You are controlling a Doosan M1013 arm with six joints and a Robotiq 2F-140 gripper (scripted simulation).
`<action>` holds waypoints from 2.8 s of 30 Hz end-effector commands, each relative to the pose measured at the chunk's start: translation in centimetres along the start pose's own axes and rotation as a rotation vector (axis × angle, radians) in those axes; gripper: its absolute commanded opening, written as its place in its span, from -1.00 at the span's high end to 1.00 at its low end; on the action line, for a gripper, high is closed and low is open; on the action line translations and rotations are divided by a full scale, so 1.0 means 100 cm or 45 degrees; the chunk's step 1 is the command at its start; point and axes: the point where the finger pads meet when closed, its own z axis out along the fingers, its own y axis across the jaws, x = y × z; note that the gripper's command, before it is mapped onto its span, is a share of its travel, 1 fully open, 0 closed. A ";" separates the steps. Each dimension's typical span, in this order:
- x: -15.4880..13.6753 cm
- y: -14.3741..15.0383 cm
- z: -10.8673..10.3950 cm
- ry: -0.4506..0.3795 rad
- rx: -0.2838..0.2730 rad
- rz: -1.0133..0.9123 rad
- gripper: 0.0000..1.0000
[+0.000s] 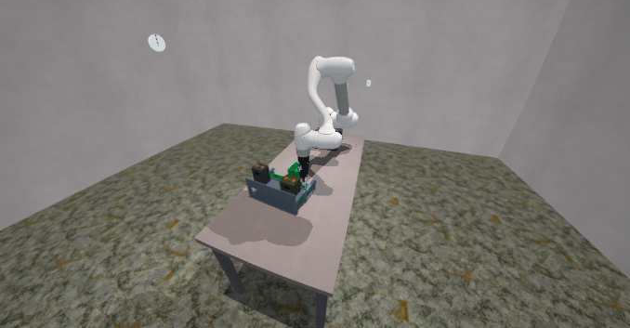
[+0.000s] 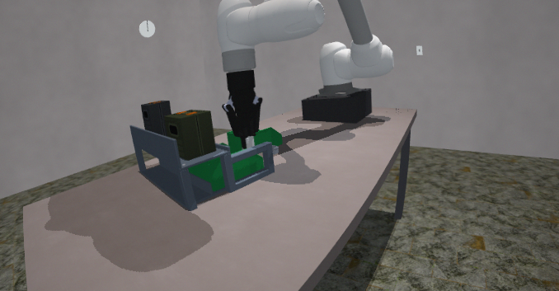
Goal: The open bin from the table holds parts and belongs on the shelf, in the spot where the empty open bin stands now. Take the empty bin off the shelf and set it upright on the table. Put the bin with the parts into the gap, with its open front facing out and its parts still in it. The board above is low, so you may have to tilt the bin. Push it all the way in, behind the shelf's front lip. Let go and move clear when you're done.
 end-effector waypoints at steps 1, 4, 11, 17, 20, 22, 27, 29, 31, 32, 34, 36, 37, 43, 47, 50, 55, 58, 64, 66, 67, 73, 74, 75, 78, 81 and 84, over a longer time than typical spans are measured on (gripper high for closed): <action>0.003 0.000 -0.003 0.003 0.003 -0.003 0.80; 0.003 0.000 -0.005 0.003 0.003 -0.003 0.80; 0.003 0.000 -0.009 0.003 0.003 -0.003 0.80; 0.002 0.000 -0.012 0.003 0.003 -0.003 0.80; 0.002 0.000 -0.012 0.003 0.003 -0.003 0.80; 0.002 0.000 -0.012 0.003 0.003 -0.003 0.80; 0.002 0.000 -0.012 0.003 0.003 -0.003 0.80; 0.002 0.000 -0.012 0.003 0.003 -0.003 0.80; 0.002 0.000 -0.012 0.003 0.003 -0.003 0.80; 0.002 0.000 -0.012 0.003 0.003 -0.003 0.80; 0.002 0.000 -0.012 0.003 0.003 -0.003 0.80; 0.002 0.000 -0.012 0.003 0.003 -0.003 0.80; 0.002 0.000 -0.012 0.003 0.003 -0.003 0.80; 0.002 0.000 -0.013 0.003 0.003 -0.003 0.80; 0.002 0.000 -0.014 0.003 0.003 -0.003 0.80; 0.002 0.000 -0.015 0.003 0.003 -0.003 0.80; 0.002 0.000 -0.016 0.003 0.003 -0.003 0.80; 0.002 0.000 -0.016 0.003 0.003 -0.003 0.80; 0.002 0.000 -0.016 0.003 0.003 -0.003 0.80; 0.002 0.000 -0.016 0.003 0.003 -0.003 0.80; 0.002 0.000 -0.016 0.003 0.003 -0.003 0.80; 0.002 0.000 -0.016 0.003 0.003 -0.003 0.80; 0.002 0.000 -0.016 0.003 0.003 -0.003 0.80; 0.002 0.000 -0.016 0.003 0.003 -0.003 0.80; 0.002 0.000 -0.016 0.003 0.003 -0.003 0.80; 0.002 0.000 -0.016 0.003 0.003 -0.003 0.80; 0.002 0.001 -0.016 0.003 0.003 -0.003 0.80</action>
